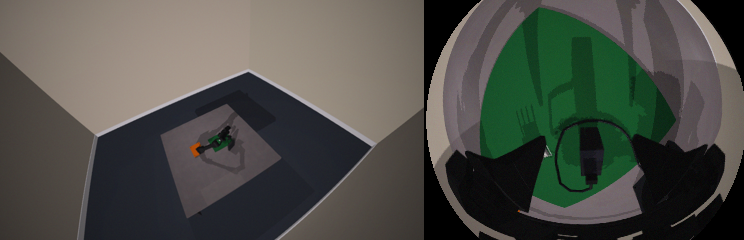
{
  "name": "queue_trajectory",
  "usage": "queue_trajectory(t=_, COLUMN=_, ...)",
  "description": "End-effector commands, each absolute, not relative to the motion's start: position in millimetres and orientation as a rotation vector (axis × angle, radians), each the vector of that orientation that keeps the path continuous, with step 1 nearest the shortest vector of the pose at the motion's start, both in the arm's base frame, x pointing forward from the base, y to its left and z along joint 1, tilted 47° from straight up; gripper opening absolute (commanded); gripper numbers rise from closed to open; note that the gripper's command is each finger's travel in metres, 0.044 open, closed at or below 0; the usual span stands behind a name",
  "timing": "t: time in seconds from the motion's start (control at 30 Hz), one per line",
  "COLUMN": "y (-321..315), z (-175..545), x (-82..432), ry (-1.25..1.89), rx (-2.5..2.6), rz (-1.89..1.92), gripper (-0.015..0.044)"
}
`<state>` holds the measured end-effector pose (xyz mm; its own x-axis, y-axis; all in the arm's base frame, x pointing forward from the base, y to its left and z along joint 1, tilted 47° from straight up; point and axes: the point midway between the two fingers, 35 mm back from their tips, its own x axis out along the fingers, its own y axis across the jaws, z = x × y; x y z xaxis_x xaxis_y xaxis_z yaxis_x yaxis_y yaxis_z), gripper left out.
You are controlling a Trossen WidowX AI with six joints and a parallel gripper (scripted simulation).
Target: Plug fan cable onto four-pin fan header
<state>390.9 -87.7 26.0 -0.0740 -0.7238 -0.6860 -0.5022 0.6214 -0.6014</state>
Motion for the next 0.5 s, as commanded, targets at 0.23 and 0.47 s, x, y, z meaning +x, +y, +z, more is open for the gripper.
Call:
queue_trajectory(t=0.23, y=-88.9, z=25.0, x=390.5, ry=1.730, rx=-1.007, rz=-0.248, gripper=0.0309)
queue_trajectory(t=0.47, y=-88.9, z=25.0, x=390.5, ry=1.730, rx=-1.007, rz=-0.248, gripper=0.0125)
